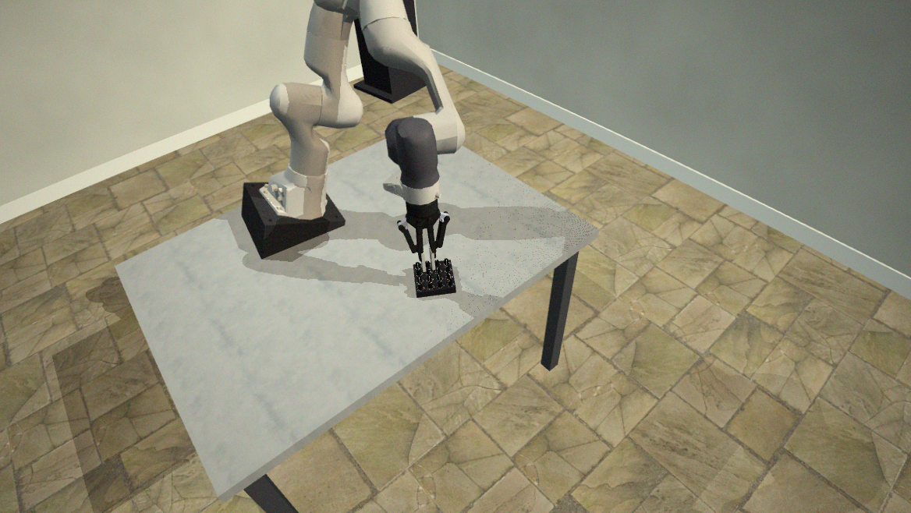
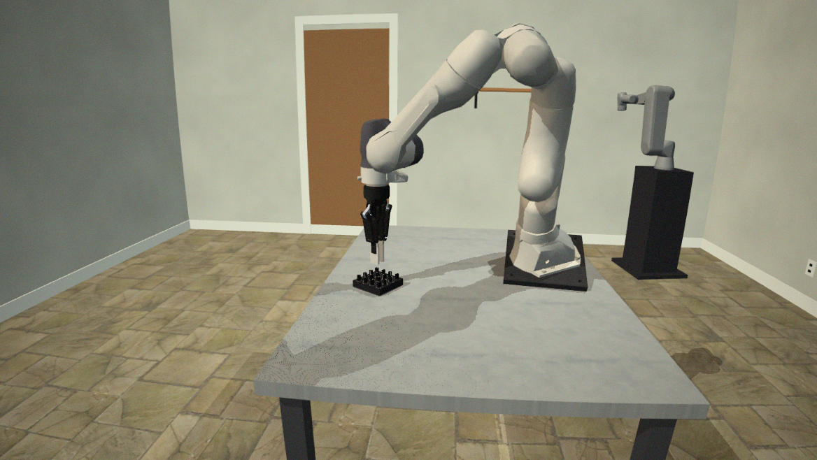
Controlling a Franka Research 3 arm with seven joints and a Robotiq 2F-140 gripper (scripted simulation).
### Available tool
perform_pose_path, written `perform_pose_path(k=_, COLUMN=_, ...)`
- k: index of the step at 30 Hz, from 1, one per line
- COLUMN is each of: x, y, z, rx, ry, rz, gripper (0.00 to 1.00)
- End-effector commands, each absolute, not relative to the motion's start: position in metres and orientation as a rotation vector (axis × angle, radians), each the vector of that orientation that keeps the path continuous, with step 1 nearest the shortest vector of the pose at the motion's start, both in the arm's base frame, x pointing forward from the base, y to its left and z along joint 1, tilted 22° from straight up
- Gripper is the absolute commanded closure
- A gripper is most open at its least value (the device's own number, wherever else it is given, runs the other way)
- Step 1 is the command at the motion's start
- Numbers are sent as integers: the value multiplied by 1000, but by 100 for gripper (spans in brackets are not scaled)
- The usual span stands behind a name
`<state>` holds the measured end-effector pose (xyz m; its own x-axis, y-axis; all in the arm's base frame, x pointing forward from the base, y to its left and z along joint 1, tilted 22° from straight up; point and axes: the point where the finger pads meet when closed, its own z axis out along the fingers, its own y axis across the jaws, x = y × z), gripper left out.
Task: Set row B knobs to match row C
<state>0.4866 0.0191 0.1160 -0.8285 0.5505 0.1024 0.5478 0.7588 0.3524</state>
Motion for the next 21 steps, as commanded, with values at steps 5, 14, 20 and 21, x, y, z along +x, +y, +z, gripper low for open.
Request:
perform_pose_path(k=5, x=484, y=20, z=116, rx=590, ry=2981, rz=588, gripper=88)
perform_pose_path(k=14, x=484, y=20, z=117, rx=400, ry=2990, rz=577, gripper=88)
perform_pose_path(k=20, x=483, y=20, z=117, rx=269, ry=2989, rz=568, gripper=88)
perform_pose_path(k=21, x=483, y=20, z=117, rx=247, ry=2989, rz=567, gripper=88)
